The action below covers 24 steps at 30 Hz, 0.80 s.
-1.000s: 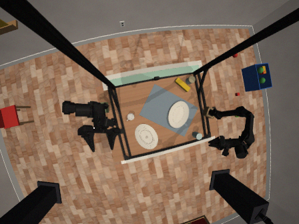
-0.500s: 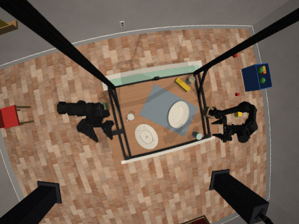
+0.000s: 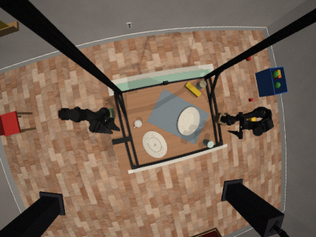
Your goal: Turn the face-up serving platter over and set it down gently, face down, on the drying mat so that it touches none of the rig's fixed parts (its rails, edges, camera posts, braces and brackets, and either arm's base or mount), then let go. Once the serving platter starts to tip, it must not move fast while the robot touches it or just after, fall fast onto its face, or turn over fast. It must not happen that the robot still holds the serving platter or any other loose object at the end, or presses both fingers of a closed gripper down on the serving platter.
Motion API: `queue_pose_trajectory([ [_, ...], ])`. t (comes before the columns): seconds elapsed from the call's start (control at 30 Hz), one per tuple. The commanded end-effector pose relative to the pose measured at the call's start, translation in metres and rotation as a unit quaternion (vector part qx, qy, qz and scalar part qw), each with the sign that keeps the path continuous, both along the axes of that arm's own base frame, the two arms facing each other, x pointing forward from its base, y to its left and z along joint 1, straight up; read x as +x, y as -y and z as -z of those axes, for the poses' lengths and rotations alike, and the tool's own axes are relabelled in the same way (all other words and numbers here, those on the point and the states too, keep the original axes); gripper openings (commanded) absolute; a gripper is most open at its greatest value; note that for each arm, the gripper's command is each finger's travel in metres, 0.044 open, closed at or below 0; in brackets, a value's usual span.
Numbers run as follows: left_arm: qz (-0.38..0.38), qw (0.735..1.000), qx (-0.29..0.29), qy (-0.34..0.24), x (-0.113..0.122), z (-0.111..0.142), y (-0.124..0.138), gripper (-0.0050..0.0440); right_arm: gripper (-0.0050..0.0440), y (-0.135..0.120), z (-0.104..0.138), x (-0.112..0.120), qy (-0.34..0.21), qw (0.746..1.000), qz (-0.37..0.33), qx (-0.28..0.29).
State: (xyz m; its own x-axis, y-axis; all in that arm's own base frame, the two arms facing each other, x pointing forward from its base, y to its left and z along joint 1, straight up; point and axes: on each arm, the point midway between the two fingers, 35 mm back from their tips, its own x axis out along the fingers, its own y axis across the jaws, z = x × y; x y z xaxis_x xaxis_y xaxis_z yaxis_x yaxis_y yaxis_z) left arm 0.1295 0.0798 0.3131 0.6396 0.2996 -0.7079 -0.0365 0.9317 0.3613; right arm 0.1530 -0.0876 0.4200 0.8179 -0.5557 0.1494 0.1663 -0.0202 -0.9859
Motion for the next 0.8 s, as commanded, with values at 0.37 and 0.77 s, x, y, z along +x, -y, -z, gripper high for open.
queue_pose_trajectory([
  [0.37,0.316,0.902,0.249,-0.155,-0.059,0.070,0.048,0.0440,0.0440,-0.057,0.150,-0.037,-0.174,0.963,-0.181,0.099],
  [0.77,0.364,0.869,0.284,-0.177,-0.066,0.083,0.050,0.0440,0.0440,-0.066,0.181,-0.041,-0.220,0.946,-0.203,0.125],
])
